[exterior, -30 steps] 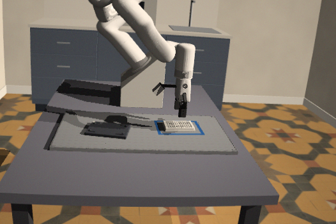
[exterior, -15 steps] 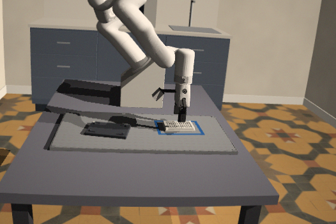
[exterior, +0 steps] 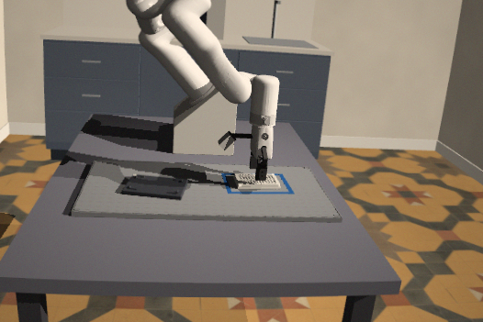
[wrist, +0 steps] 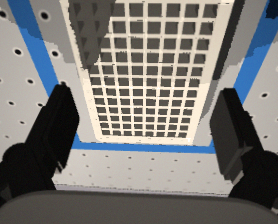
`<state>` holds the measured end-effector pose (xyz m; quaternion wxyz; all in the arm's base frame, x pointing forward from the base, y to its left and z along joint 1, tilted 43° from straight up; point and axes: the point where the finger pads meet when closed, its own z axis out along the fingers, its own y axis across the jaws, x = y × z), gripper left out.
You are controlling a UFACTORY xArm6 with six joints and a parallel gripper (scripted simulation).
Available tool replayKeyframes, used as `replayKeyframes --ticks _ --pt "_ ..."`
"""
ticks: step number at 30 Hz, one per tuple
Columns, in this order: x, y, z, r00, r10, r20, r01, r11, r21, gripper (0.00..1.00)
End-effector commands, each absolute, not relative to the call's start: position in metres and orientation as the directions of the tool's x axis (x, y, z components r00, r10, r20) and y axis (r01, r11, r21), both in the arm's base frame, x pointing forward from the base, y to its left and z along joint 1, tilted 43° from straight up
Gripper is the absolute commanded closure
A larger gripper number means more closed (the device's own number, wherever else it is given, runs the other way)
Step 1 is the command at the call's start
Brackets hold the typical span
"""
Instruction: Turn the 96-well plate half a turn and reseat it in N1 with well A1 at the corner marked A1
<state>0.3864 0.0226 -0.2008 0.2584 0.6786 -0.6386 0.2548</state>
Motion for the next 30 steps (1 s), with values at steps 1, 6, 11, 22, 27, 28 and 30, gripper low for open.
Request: replayKeyframes --ticks 1,6,11,22,27,28,30 --pt "0.388 0.024 -0.2 0.053 -0.736 0.675 -0.998 -0.052 0.022 0.0" --pt "0.388 0.024 -0.2 0.053 -0.736 0.675 -0.998 -0.052 0.022 0.0" --pt "0.388 0.022 -0.202 0.053 -0.736 0.675 -0.998 -0.052 0.022 0.0" --pt "0.388 0.018 -0.207 0.053 -0.736 0.675 -0.998 -0.052 0.022 0.0" --pt "0.388 0.016 -0.209 0.053 -0.736 0.675 -0.998 -0.052 0.022 0.0" --pt "0.388 0.015 -0.21 0.053 -0.736 0.675 -0.998 -0.052 0.022 0.0" --pt "0.388 0.014 -0.211 0.053 -0.736 0.675 -0.998 -0.052 0.022 0.0"
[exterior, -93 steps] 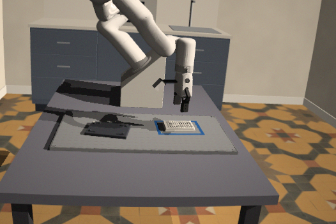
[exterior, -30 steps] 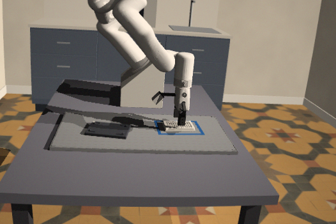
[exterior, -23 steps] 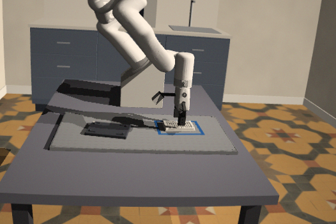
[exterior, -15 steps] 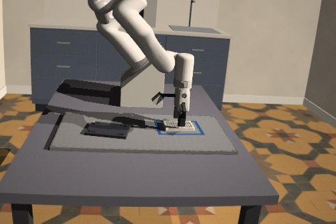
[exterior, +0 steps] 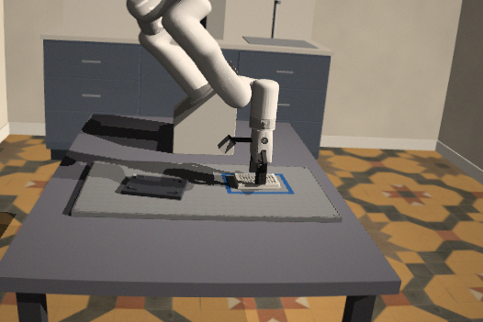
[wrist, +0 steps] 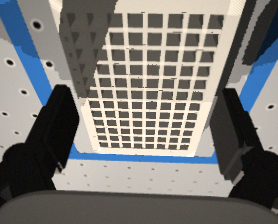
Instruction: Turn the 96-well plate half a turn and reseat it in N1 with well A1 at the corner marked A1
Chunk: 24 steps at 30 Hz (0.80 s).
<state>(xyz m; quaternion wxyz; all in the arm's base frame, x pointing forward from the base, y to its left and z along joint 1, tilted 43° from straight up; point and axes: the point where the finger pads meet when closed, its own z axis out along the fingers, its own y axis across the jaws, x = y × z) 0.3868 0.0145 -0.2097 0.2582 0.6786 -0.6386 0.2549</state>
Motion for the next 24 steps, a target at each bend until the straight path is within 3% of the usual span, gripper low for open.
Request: replayKeyframes --ticks 1,24 --pt "0.3882 0.0138 -0.2111 0.053 -0.736 0.675 -0.998 -0.052 0.022 0.0" --pt "0.3883 0.0102 -0.215 0.054 -0.736 0.675 -0.998 -0.052 0.022 0.0"
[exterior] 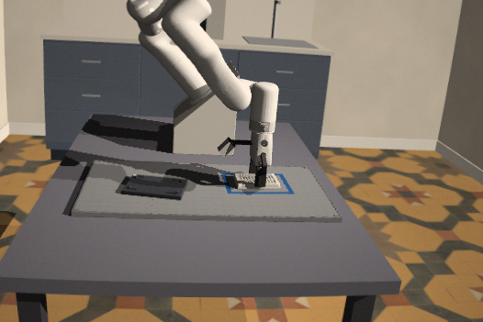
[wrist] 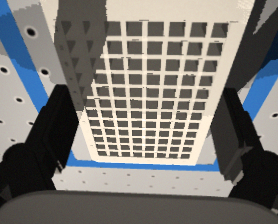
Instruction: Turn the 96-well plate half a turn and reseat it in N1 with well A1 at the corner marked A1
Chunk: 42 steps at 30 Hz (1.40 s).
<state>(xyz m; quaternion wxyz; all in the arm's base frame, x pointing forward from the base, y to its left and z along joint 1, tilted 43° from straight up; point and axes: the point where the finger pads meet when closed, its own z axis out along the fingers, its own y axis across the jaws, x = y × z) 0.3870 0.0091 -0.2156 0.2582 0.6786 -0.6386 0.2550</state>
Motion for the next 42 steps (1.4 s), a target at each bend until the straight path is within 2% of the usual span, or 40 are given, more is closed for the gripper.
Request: replayKeyframes --ticks 1,3,4,42 --pt "0.3883 0.0102 -0.215 0.054 -0.736 0.675 -0.998 -0.052 0.022 0.0" --pt "0.3883 0.0103 -0.215 0.053 -0.736 0.675 -0.998 -0.052 0.022 0.0" --pt "0.3883 0.0107 -0.2146 0.054 -0.736 0.675 -0.998 -0.052 0.022 1.0" --pt "0.3883 0.0106 -0.2145 0.054 -0.736 0.675 -0.998 -0.052 0.022 1.0"
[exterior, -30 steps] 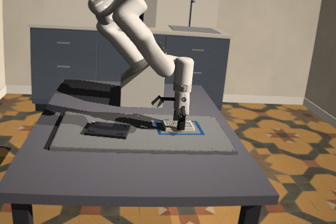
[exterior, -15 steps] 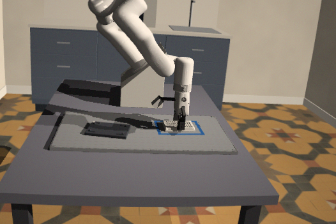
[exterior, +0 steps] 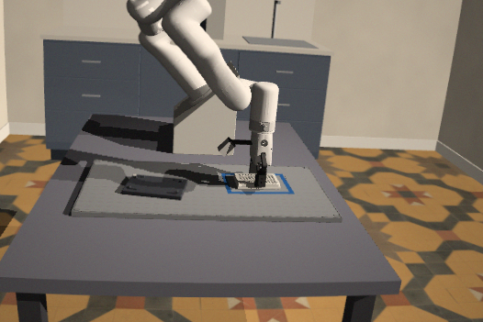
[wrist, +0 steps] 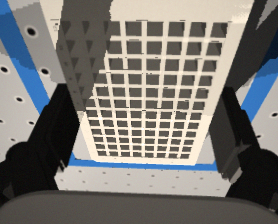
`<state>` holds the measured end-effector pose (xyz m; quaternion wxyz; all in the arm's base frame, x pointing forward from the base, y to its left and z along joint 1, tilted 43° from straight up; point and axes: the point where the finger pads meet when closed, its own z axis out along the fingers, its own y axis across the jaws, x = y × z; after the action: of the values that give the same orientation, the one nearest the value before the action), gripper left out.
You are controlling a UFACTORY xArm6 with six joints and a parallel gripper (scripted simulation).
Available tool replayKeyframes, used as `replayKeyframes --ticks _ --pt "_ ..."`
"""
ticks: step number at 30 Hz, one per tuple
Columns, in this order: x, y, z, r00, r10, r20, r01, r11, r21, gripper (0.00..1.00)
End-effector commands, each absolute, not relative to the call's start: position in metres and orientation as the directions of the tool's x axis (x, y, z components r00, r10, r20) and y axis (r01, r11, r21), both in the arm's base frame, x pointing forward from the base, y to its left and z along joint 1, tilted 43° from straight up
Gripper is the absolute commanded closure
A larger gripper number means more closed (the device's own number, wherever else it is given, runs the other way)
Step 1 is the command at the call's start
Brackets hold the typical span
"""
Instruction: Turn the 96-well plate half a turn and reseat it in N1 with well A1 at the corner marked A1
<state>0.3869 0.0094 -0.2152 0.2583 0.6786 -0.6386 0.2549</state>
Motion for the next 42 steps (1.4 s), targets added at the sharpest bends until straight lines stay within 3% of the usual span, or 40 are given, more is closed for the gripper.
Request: replayKeyframes --ticks 1,42 --pt "0.388 0.011 -0.215 0.054 -0.736 0.675 -0.998 -0.052 0.022 1.0" --pt "0.388 0.023 -0.201 0.053 -0.736 0.675 -0.998 -0.052 0.022 1.0"
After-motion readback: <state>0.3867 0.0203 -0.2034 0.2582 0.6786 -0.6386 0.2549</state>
